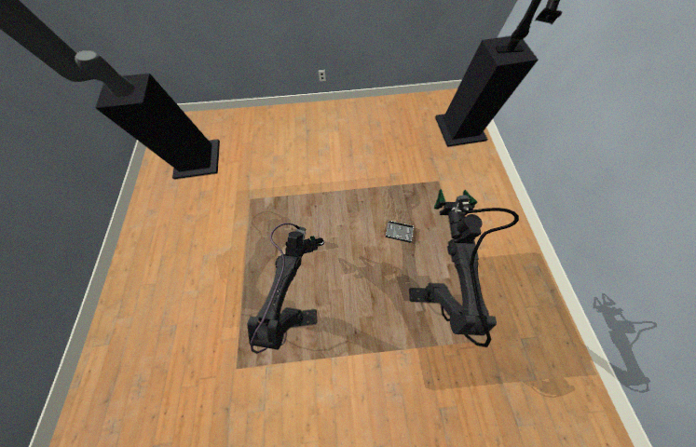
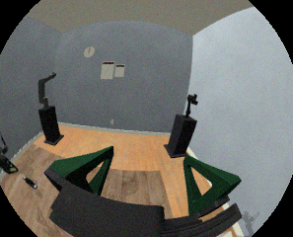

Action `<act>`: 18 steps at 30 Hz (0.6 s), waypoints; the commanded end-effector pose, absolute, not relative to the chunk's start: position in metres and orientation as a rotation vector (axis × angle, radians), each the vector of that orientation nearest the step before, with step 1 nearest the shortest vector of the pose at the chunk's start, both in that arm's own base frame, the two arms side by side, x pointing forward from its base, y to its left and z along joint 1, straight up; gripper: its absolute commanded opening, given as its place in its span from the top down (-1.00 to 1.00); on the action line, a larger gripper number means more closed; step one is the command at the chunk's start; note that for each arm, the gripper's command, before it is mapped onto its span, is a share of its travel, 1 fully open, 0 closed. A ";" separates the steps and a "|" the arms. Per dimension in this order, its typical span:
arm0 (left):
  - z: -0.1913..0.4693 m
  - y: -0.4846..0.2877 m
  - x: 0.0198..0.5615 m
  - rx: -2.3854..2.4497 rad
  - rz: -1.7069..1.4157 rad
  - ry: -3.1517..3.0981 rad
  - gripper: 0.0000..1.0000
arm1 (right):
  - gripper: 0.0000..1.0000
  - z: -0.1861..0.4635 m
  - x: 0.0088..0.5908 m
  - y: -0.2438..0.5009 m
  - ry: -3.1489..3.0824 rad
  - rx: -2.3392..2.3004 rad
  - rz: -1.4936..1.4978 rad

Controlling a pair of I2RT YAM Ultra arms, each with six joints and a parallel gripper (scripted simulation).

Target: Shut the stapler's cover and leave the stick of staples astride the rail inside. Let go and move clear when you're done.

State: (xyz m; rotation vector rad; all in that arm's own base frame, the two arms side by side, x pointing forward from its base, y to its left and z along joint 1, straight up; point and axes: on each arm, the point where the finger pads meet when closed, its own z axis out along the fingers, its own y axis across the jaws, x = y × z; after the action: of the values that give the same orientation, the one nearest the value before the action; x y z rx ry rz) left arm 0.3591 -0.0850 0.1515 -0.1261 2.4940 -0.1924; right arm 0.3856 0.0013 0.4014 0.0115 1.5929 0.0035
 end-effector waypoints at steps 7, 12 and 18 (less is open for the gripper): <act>0.282 -0.049 0.379 -0.028 -0.095 2.009 -1.00 | -1.00 0.410 0.379 -0.001 1.560 0.005 -0.005; 0.362 -0.030 0.378 0.008 -0.065 1.754 -1.00 | -1.00 0.410 0.379 -0.001 1.560 0.005 -0.005; 0.405 -0.012 0.379 0.022 -0.024 1.585 -1.00 | -1.00 0.410 0.379 -0.001 1.560 0.005 -0.005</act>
State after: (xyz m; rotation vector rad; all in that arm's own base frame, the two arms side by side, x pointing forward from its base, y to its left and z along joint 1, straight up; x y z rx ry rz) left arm 0.3707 -0.0137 0.3572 -0.0348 1.7532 -0.0214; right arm 0.3856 0.0013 0.4015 0.0114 1.5926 0.0037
